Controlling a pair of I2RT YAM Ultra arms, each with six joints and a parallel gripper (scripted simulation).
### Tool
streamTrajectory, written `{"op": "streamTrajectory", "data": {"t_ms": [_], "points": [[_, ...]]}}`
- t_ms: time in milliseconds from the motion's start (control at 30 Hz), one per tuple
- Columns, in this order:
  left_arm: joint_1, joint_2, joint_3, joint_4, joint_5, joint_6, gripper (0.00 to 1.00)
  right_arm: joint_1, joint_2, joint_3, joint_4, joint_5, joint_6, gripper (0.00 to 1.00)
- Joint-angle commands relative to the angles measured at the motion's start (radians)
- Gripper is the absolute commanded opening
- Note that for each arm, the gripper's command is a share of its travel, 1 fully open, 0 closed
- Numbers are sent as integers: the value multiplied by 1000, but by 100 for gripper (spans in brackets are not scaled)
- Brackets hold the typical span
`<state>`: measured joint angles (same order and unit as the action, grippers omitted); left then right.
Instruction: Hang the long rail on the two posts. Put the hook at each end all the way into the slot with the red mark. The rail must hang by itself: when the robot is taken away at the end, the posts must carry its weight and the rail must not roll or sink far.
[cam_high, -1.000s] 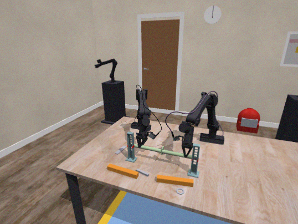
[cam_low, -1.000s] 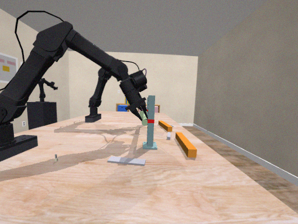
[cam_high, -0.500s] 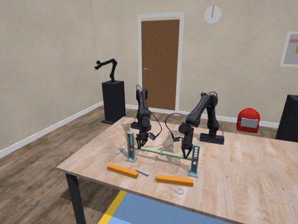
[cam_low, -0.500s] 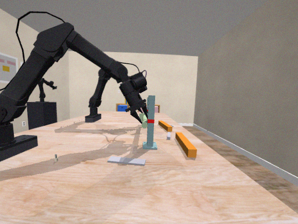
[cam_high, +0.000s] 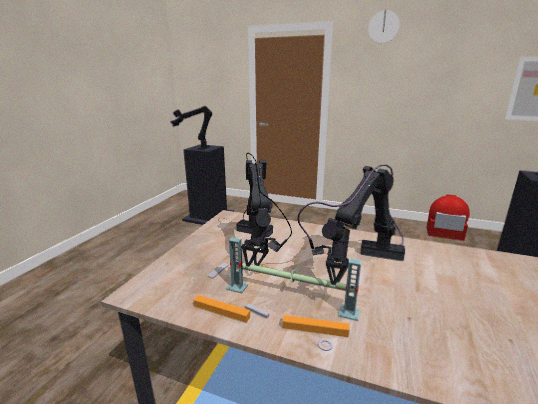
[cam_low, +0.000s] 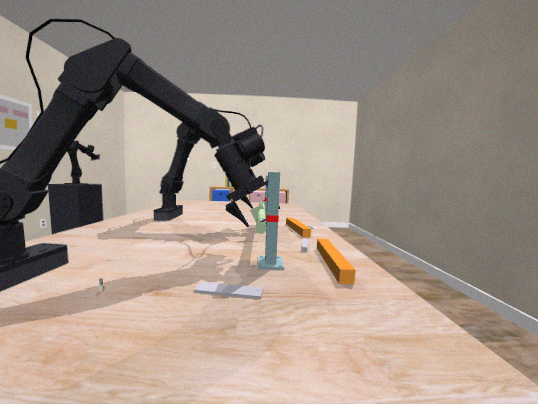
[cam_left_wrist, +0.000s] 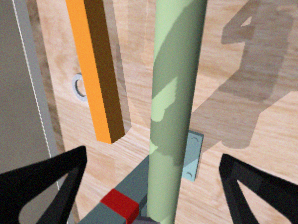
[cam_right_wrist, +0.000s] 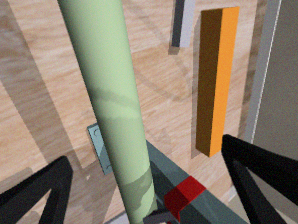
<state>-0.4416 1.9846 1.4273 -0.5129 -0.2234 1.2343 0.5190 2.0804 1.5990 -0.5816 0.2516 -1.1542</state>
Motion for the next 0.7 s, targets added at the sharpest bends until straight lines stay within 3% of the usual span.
{"op": "streamTrajectory", "data": {"t_ms": [0, 200, 367, 667], "points": [[-15, -70, -13, -3, -12, -10, 100, 13, -39, 7, -35, 11, 10, 100], [-30, -137, 22, -52, -18, -23, 100, 30, -92, -51, -46, 21, 26, 100], [-38, -197, 19, -130, -27, -37, 100, 51, -174, 12, -115, 29, 45, 100], [-26, -173, 10, -132, -14, -34, 100, 34, -138, -6, -115, 18, 37, 100]]}}
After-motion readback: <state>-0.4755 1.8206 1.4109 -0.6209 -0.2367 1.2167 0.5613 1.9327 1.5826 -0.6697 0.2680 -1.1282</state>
